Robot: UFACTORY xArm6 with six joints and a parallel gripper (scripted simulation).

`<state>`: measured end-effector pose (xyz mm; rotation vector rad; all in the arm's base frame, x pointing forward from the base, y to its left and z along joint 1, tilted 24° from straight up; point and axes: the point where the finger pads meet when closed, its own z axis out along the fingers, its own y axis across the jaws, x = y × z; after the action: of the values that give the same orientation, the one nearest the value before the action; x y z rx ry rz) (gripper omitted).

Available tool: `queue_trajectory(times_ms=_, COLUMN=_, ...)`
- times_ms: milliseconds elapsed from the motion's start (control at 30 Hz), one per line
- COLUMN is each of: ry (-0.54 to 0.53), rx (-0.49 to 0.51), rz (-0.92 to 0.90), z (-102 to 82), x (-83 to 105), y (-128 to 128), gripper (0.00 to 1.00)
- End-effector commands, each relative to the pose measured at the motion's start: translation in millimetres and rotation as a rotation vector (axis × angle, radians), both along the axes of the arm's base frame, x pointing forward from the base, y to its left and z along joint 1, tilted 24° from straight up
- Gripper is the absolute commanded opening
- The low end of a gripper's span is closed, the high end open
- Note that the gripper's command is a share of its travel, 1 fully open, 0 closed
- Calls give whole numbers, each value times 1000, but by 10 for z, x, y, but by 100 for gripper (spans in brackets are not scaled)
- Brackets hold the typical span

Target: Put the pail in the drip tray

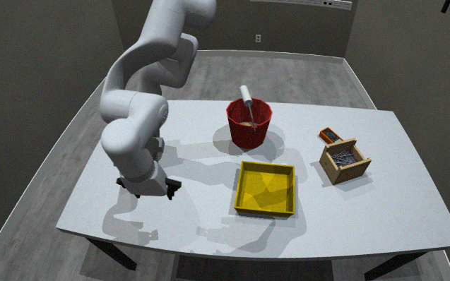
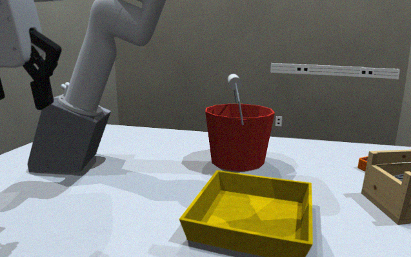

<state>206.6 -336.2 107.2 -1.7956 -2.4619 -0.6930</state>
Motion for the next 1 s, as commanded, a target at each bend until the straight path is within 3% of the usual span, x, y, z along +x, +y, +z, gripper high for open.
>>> queue_trajectory(times_ms=0, ry=-1, rx=-4, rz=-1, z=14, x=2, y=-16, gripper=100)
queue_trajectory(times_ms=633, ry=-3, rx=-9, rz=13, z=25, x=24, y=-2, gripper=100)
queue_trajectory(times_ms=967, ry=-49, rx=-112, rz=317, z=258, x=482, y=351, gripper=100)
